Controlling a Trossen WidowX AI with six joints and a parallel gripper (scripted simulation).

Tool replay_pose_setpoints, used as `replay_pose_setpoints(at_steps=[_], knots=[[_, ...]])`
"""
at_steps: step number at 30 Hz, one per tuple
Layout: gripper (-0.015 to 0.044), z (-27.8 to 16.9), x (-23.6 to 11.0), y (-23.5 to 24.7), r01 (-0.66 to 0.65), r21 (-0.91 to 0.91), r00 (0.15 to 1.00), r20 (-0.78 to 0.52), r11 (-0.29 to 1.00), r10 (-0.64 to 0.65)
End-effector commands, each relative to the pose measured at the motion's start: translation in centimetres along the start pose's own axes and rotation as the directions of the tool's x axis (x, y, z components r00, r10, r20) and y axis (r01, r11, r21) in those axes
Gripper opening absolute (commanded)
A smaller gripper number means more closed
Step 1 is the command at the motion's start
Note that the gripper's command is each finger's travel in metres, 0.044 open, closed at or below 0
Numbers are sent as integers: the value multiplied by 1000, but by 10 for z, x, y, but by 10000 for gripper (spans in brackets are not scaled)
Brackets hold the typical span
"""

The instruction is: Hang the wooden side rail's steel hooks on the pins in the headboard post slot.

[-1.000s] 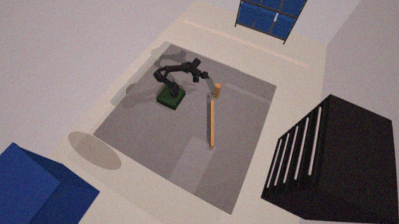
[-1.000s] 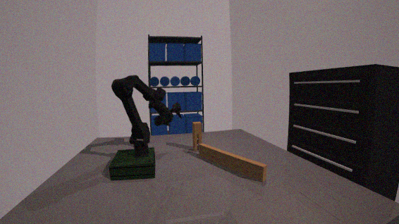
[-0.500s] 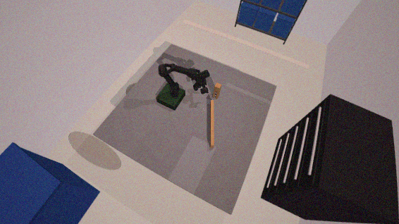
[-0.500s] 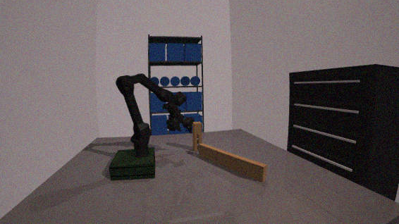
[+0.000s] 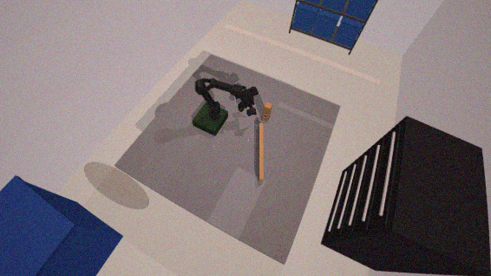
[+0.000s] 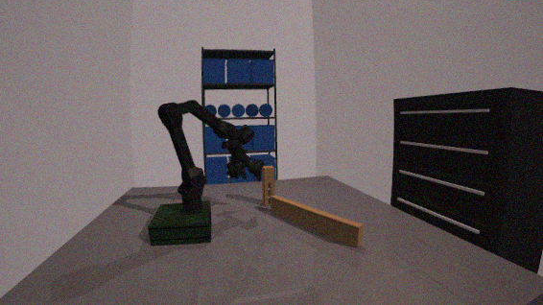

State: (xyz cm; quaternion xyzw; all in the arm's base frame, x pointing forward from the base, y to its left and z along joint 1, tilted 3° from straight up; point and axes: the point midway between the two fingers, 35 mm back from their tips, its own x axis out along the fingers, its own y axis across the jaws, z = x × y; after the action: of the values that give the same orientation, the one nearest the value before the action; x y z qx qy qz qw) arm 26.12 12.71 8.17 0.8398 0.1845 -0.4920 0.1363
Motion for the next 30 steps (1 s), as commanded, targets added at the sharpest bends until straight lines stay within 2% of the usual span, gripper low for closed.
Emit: replay_pose_setpoints(at_steps=[1,4,8,13,18,22,26,30], knots=[[440,0,0,-1,5,6,1000,3,1000,-5],[440,0,1,0,12,-38,1000,0,999,-12],[440,-2,6,7,45,-289,999,-16,956,-51],[440,-4,11,16,54,-589,994,-45,806,-100],[440,-7,15,26,15,-823,986,-82,567,-145],[440,-9,17,35,-53,-942,977,-116,331,-176],[440,-6,22,43,-123,-990,969,-136,76,-207],[440,-2,25,52,-206,-962,958,-161,-181,-236]])
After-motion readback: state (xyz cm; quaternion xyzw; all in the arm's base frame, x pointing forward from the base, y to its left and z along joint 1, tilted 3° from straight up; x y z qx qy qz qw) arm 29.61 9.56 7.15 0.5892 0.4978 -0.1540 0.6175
